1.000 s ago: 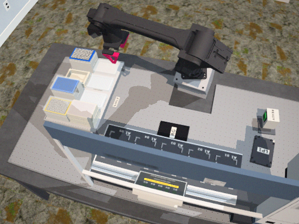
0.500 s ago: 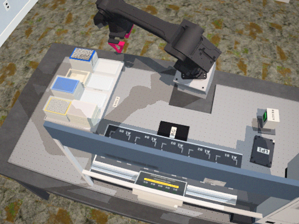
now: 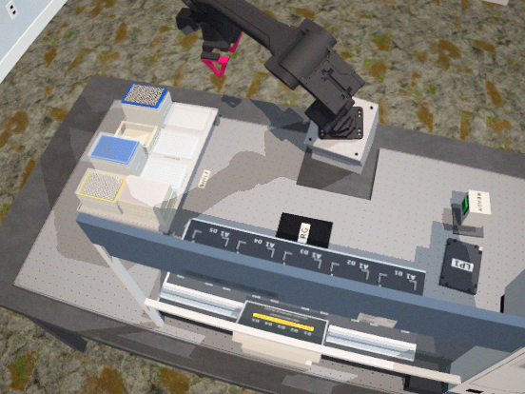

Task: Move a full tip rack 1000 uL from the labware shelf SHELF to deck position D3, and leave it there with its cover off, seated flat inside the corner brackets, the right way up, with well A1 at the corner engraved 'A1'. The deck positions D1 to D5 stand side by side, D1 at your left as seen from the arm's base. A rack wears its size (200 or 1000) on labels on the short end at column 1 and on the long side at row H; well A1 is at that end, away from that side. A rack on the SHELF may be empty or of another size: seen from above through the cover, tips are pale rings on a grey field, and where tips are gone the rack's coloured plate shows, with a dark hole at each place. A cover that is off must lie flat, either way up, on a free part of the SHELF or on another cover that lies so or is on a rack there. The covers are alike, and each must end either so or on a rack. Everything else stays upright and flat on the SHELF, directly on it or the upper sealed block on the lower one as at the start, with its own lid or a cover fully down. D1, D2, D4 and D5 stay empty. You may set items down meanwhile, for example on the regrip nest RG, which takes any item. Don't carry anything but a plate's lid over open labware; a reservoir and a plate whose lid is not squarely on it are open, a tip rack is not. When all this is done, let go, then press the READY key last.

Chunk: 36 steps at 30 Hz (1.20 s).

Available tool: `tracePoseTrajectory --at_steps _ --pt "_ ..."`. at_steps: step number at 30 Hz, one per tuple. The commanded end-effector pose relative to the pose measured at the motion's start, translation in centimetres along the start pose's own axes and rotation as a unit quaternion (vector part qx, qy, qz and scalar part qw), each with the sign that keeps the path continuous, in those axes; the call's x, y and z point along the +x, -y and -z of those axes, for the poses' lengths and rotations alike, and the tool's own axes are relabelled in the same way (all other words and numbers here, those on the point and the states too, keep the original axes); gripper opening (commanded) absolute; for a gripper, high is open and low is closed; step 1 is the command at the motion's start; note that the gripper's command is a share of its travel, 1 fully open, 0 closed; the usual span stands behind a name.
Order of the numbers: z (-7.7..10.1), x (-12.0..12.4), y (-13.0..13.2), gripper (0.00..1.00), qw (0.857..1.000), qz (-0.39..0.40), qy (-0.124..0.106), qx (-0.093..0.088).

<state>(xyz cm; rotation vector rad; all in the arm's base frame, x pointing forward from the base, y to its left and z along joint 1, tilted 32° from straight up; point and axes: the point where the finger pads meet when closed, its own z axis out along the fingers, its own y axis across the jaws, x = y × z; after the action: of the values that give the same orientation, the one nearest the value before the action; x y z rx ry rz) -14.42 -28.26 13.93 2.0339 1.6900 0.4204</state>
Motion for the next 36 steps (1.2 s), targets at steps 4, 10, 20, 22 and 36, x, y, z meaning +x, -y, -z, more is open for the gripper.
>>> tracePoseTrajectory --at_steps 4,10,20,22,36 --pt "3.1 -2.2 0.8 1.00 0.998 0.037 0.037 0.025" --pt "2.5 -2.3 0.9 1.00 0.999 0.036 0.029 0.019" --pt "2.1 -7.1 0.7 1.00 0.999 0.029 0.029 0.016" --pt "2.1 -8.1 0.6 1.00 0.999 0.028 0.028 0.016" --pt "2.0 -13.6 0.1 1.00 0.999 0.023 0.021 0.009"
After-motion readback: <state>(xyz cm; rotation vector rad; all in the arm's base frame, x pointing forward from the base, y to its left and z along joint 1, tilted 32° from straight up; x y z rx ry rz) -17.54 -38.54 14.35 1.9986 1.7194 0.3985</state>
